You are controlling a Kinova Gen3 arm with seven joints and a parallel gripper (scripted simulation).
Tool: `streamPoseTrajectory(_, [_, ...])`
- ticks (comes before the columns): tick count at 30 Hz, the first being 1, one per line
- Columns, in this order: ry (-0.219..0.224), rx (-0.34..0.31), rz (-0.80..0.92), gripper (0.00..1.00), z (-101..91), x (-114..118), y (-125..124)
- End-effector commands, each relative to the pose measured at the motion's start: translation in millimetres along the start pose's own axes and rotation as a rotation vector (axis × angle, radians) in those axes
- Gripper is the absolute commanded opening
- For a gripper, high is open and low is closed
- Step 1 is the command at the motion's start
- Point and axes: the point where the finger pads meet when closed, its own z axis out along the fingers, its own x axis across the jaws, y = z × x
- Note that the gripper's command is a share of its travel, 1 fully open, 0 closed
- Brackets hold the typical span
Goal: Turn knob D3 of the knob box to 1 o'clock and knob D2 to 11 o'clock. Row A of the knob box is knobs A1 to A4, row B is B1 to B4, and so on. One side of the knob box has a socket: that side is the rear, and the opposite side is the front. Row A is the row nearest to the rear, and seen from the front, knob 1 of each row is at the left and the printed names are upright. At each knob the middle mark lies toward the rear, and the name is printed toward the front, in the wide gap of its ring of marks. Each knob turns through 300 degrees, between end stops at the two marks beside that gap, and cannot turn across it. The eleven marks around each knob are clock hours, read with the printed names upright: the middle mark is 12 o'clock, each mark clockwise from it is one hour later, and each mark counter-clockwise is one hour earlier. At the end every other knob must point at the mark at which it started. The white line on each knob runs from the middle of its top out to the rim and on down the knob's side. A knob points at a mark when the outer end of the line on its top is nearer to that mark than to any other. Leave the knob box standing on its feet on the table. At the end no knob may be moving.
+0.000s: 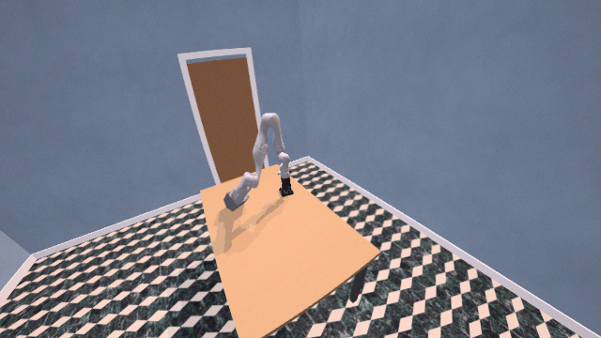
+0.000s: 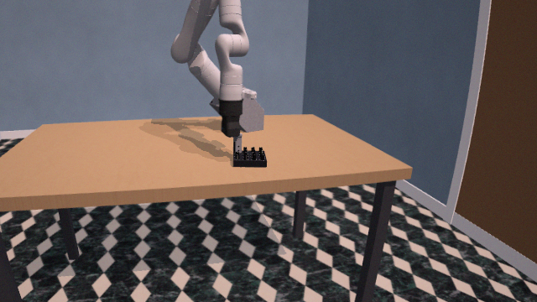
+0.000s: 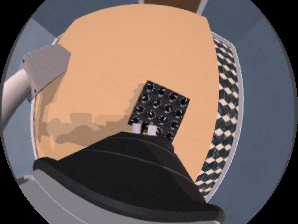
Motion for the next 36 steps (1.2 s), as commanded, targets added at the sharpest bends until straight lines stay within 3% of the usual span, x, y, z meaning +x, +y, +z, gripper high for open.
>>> streamPoseTrajectory(1, [0.001, 0.001, -0.003, 0.3, -0.4, 0.3, -0.3])
streamPoseTrajectory(16, [0.001, 0.001, -0.12, 0.3, -0.4, 0.3, -0.3])
streamPoseTrajectory(36, [0.001, 0.0, -0.556, 0.3, -0.4, 0.3, -0.3])
